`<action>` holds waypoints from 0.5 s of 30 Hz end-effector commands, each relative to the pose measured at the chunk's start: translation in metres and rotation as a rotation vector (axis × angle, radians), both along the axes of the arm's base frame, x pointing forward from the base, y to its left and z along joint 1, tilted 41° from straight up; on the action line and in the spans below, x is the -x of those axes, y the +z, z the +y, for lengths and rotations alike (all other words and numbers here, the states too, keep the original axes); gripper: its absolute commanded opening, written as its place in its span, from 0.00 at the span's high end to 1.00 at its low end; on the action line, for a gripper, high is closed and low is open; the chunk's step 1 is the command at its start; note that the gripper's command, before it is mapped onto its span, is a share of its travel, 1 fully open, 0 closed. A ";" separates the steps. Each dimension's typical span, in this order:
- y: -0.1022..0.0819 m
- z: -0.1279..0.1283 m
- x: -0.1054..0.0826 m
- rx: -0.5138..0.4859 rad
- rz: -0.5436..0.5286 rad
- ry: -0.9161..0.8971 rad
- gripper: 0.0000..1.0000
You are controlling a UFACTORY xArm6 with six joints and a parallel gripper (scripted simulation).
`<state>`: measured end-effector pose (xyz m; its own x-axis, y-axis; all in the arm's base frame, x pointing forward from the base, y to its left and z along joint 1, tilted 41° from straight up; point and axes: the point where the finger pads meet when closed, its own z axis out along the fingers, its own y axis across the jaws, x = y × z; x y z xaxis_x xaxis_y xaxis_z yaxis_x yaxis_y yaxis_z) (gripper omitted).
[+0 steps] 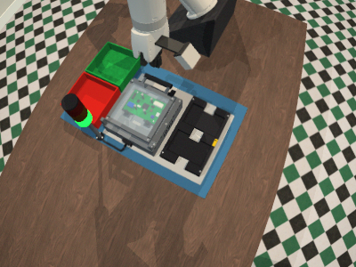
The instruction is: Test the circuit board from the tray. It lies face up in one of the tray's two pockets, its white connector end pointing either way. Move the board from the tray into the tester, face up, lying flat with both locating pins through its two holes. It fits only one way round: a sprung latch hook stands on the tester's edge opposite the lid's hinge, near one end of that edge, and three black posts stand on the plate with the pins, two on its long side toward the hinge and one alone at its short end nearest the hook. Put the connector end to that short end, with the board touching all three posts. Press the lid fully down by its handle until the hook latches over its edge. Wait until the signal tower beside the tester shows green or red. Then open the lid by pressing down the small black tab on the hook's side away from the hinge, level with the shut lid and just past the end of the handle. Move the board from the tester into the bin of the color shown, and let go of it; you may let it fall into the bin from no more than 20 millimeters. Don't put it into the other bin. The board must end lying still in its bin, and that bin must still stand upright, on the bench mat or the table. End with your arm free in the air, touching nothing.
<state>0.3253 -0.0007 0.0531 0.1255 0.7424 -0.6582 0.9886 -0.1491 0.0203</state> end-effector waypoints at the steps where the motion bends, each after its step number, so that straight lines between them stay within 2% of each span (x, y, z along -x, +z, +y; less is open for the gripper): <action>1: 0.001 0.001 -0.001 -0.001 -0.003 0.001 1.00; 15: 0.005 0.004 -0.002 -0.001 -0.003 0.001 1.00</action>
